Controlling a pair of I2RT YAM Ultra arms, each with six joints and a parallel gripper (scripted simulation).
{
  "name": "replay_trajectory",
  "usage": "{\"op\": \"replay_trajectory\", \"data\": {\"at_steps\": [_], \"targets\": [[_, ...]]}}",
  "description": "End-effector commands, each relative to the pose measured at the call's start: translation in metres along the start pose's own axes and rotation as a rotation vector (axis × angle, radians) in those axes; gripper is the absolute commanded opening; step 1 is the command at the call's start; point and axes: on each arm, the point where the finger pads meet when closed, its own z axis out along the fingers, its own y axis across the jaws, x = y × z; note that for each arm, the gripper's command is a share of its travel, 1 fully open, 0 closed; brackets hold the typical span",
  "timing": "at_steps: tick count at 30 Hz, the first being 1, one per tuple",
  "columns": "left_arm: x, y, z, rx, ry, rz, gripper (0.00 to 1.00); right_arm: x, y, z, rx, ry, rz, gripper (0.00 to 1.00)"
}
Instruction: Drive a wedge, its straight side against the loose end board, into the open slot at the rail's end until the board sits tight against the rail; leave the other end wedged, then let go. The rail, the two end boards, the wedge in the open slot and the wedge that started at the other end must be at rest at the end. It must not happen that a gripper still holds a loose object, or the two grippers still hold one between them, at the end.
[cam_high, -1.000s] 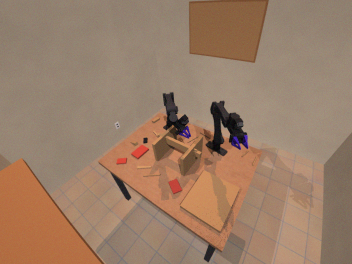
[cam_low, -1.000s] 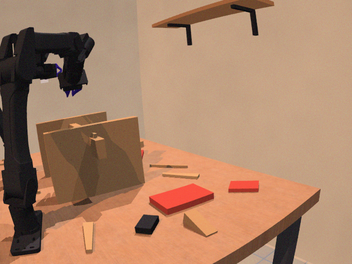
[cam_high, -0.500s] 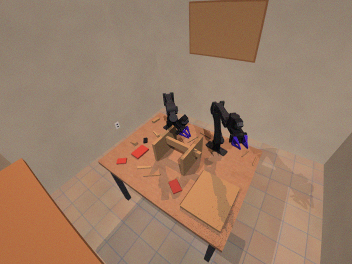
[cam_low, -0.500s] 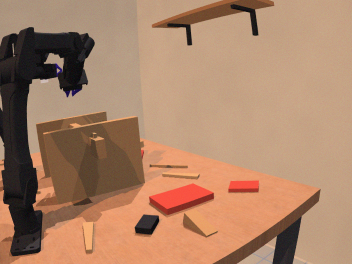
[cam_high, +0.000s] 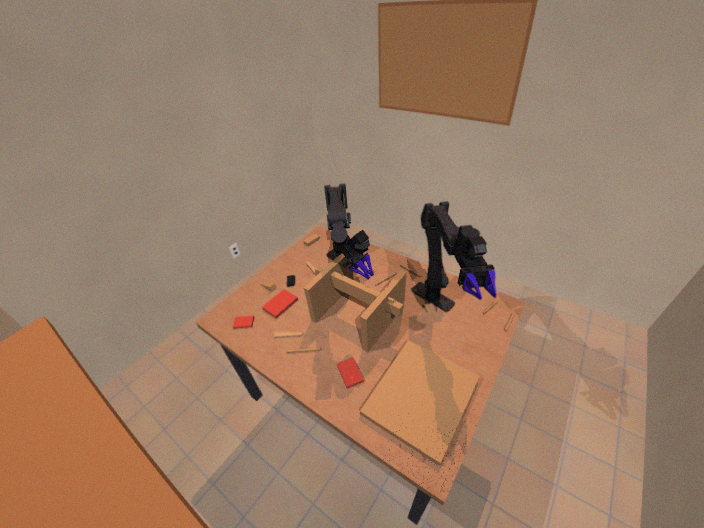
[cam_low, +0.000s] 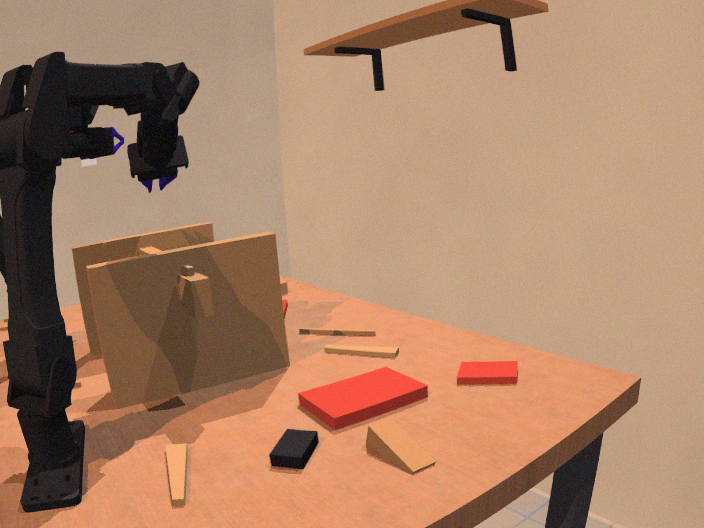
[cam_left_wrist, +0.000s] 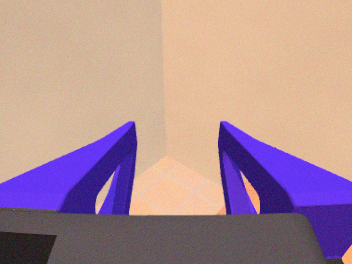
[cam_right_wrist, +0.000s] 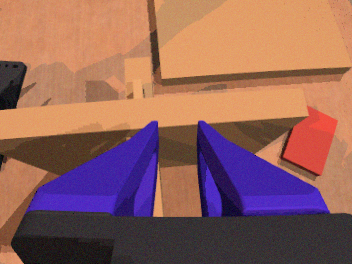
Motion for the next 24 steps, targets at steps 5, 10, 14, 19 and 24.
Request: {"op": "replay_trajectory", "data": {"at_steps": [5, 10, 14, 19, 24], "targets": [[-0.009, -0.002, 0.001, 0.006, -0.008, -0.007, 0.43, -0.011, -0.034, -0.036, 0.167, -0.087, 0.023, 0.2], [-0.009, -0.002, 0.001, 0.006, -0.008, -0.007, 0.43, -0.004, -0.062, -0.064, 0.294, -0.115, 0.072, 0.2], [-0.009, -0.002, 0.001, 0.006, -0.008, -0.007, 0.43, 0.005, -0.082, -0.084, 0.387, -0.134, 0.113, 0.2], [-0.009, -0.002, 0.001, 0.006, -0.008, -0.007, 0.43, 0.011, -0.095, -0.101, 0.457, -0.151, 0.142, 0.2], [-0.009, -0.002, 0.001, 0.006, -0.008, -0.007, 0.43, 0.024, -0.115, -0.129, 0.571, -0.176, 0.189, 0.2]]}}
